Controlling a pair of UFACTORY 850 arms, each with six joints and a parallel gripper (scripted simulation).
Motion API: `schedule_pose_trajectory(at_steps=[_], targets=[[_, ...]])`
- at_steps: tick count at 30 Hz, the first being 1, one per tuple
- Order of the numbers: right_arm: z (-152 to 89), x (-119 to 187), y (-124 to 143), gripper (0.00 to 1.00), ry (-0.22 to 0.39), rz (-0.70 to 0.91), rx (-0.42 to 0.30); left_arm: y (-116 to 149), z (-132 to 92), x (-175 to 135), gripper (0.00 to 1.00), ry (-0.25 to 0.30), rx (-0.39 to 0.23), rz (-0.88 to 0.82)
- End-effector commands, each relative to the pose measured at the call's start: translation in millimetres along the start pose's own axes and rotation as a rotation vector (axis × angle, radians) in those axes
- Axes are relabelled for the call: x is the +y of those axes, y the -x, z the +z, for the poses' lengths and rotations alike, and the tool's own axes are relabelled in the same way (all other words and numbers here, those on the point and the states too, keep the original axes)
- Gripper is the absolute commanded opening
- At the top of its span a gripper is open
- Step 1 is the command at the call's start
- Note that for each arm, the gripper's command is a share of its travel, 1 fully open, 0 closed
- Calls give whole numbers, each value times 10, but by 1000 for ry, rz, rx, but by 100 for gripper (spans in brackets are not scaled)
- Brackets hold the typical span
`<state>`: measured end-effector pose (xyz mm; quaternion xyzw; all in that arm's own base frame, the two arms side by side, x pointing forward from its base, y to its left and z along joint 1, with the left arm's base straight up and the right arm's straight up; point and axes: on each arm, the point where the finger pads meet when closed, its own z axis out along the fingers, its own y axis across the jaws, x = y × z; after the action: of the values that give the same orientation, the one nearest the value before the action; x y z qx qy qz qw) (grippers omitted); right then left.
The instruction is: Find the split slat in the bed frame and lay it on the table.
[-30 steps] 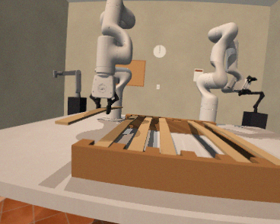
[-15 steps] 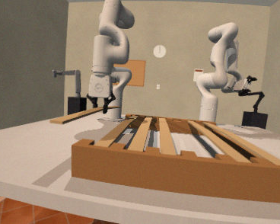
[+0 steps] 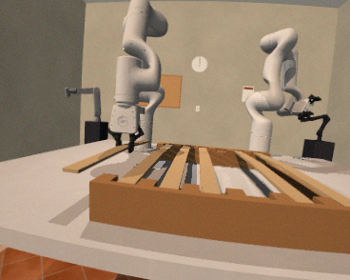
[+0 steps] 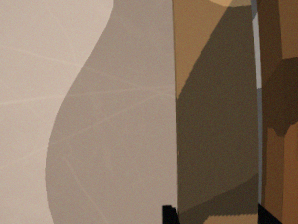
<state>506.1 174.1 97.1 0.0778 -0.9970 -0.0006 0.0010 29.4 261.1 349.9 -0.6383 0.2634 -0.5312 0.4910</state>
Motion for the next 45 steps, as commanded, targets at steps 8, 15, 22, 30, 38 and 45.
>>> schedule_pose_trajectory(at_steps=[8, 15, 22, 30, 38, 45], targets=[[393, 4, 8, 0, 0, 0, -2, 1, -1, -4, 100, 0, 0, 1], [393, 4, 8, 0, 0, 0, -2, 1, -1, -4, 100, 0, 0, 1], [520, -2, 1, 0, 0, 0, -2, 1, -1, -4, 100, 0, 0, 1], [520, -2, 1, 0, 0, 0, -2, 1, -1, -4, 100, 0, 0, 1], [520, -2, 1, 0, 0, 0, -2, 1, -1, -4, 100, 0, 0, 1], [689, 1, 2, 0, 0, 0, -2, 1, -1, -4, 100, 0, 0, 1]])
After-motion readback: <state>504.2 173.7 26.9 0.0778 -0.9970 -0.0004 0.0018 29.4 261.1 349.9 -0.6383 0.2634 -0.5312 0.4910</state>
